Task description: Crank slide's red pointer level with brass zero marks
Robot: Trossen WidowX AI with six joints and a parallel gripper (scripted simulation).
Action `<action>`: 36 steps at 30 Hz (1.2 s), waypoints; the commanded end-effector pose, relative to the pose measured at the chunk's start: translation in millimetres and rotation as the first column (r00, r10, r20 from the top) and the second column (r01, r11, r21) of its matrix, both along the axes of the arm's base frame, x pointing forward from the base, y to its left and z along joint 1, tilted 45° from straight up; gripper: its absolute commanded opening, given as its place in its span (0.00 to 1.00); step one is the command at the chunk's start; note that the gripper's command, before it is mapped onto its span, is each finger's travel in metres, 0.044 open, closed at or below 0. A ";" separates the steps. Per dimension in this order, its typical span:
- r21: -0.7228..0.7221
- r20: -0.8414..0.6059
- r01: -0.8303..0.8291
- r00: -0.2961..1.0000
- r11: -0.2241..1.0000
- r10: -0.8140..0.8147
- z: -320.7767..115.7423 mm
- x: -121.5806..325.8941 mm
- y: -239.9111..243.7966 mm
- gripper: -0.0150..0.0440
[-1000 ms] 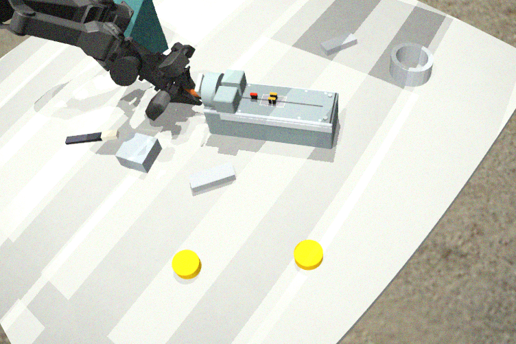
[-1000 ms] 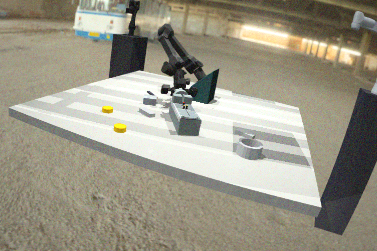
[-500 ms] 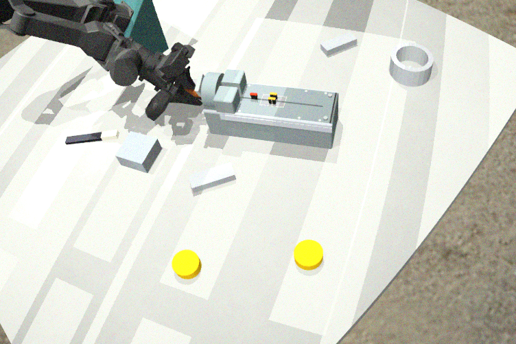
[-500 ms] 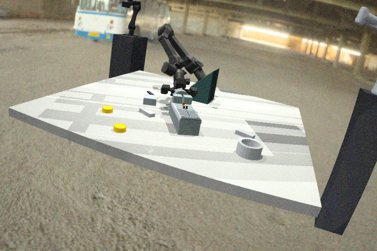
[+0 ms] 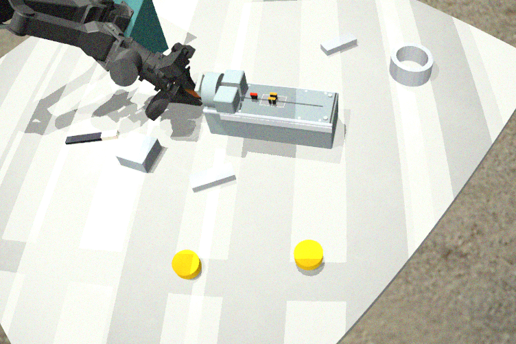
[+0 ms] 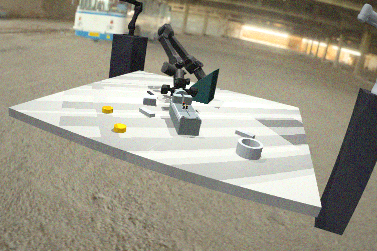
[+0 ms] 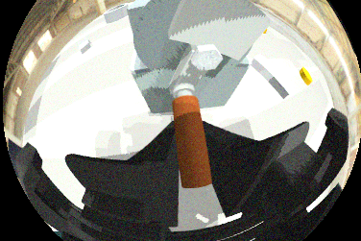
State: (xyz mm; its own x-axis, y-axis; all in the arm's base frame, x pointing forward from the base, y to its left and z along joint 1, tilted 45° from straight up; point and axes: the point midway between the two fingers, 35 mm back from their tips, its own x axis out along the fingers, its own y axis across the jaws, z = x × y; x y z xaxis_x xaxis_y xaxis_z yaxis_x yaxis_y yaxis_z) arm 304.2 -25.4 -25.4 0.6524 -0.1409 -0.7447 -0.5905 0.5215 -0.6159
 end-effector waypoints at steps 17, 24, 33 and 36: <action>0.000 0.000 0.000 1.000 1.000 0.000 0.0 0.0 0.0 0.61; 0.000 0.000 0.000 1.000 1.000 0.000 0.0 0.0 0.0 0.92; 0.002 -0.001 0.000 1.000 1.000 0.000 12.7 -0.4 13.3 1.00; 0.003 -0.001 0.000 1.000 1.000 0.000 19.8 -1.4 20.5 1.00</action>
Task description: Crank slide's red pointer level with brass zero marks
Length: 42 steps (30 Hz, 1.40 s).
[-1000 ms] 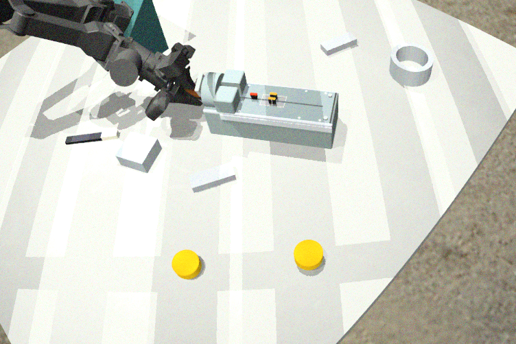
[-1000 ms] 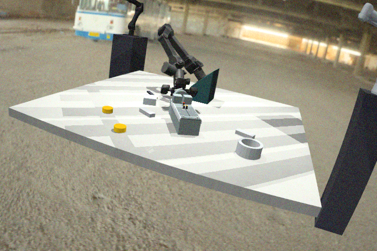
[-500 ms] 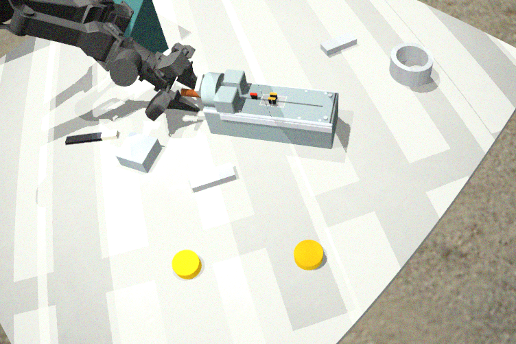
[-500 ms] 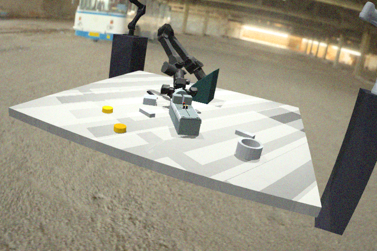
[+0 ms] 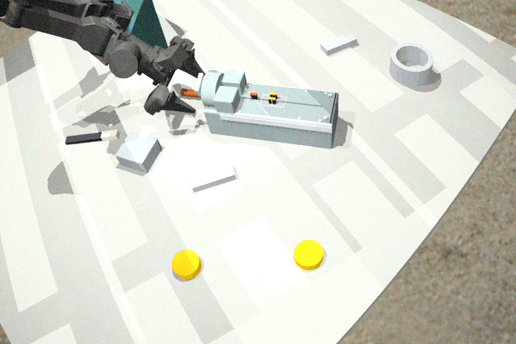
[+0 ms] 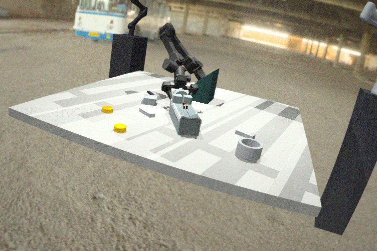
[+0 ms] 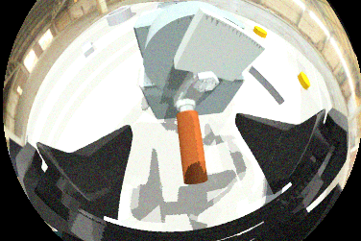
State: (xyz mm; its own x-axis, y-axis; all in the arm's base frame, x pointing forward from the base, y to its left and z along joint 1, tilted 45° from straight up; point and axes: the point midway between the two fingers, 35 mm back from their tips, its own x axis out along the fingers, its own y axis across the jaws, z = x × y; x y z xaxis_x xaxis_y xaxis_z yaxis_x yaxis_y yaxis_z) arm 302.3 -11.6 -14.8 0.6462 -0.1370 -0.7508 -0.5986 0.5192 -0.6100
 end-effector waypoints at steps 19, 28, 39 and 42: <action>0.010 -0.002 0.003 1.000 1.000 -0.003 64.8 -3.4 68.1 1.00; 0.008 0.004 -0.002 1.000 1.000 0.002 102.4 -16.8 101.0 1.00; 0.014 0.038 0.097 0.995 0.995 -0.097 97.1 18.3 122.1 1.00; 0.017 0.050 0.127 0.991 0.992 -0.127 93.4 29.1 129.4 1.00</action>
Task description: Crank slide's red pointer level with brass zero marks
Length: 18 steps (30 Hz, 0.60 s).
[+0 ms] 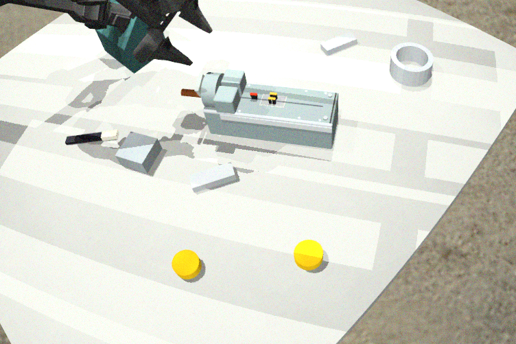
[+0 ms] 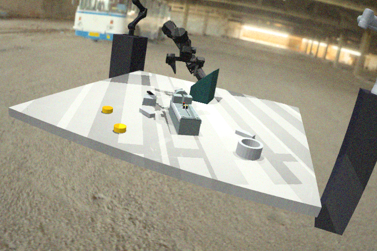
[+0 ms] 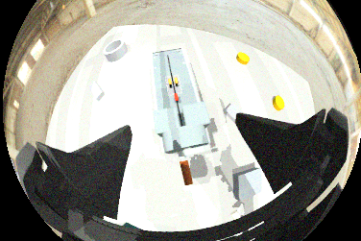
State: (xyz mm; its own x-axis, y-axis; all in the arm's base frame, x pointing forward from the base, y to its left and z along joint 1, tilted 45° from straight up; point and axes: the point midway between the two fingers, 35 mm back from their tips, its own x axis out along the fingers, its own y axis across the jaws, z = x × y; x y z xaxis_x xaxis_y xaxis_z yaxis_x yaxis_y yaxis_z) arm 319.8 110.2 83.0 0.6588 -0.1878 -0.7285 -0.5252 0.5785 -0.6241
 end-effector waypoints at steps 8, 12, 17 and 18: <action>0.009 0.054 0.114 0.992 0.993 -0.114 -18.9 38.7 28.2 1.00; 0.015 0.076 0.151 0.986 0.988 -0.151 -28.7 51.2 38.7 1.00; 0.021 0.098 0.185 0.978 0.983 -0.186 -39.6 62.2 48.9 1.00; 0.021 0.099 0.185 0.978 0.982 -0.186 -40.6 62.6 48.1 1.00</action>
